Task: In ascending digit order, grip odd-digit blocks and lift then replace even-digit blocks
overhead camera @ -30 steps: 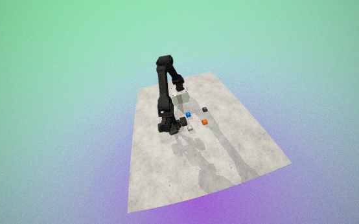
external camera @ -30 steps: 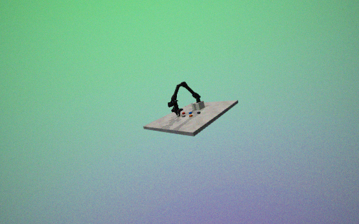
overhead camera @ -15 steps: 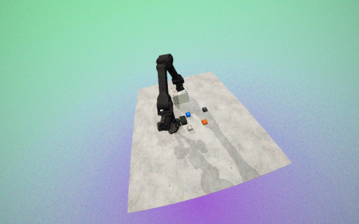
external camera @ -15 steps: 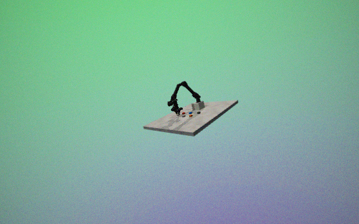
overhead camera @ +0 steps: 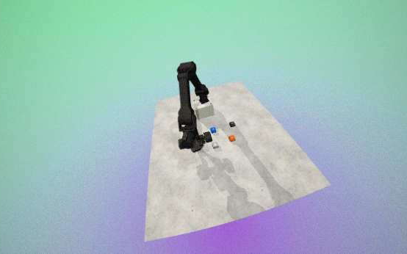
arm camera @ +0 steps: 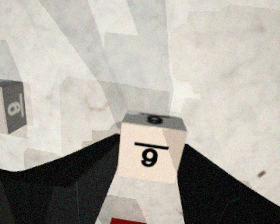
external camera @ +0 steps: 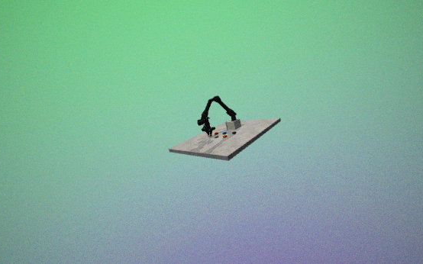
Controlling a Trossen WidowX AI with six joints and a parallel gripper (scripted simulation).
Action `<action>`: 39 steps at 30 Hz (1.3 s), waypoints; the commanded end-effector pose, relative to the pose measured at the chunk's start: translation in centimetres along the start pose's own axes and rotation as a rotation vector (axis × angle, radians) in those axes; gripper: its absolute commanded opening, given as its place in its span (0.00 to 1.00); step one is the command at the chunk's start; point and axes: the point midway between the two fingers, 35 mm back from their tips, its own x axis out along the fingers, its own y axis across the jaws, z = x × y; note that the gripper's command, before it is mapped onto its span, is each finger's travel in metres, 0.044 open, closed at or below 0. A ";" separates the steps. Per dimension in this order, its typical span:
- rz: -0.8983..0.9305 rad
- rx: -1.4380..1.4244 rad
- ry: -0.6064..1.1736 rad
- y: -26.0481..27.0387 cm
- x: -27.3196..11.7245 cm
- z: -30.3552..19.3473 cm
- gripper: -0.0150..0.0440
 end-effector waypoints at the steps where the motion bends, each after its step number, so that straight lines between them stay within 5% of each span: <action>1: -0.002 -0.002 0.002 0.0 0.7 -0.1 0.46; 13: -0.002 -0.002 0.002 0.0 1.0 -0.1 0.46; 24: -0.002 -0.002 0.002 0.0 1.0 -0.1 0.93; 36: -0.002 -0.002 0.002 0.0 -2.6 0.0 0.93; 39: -0.002 -0.002 0.001 -0.1 -5.6 0.2 0.80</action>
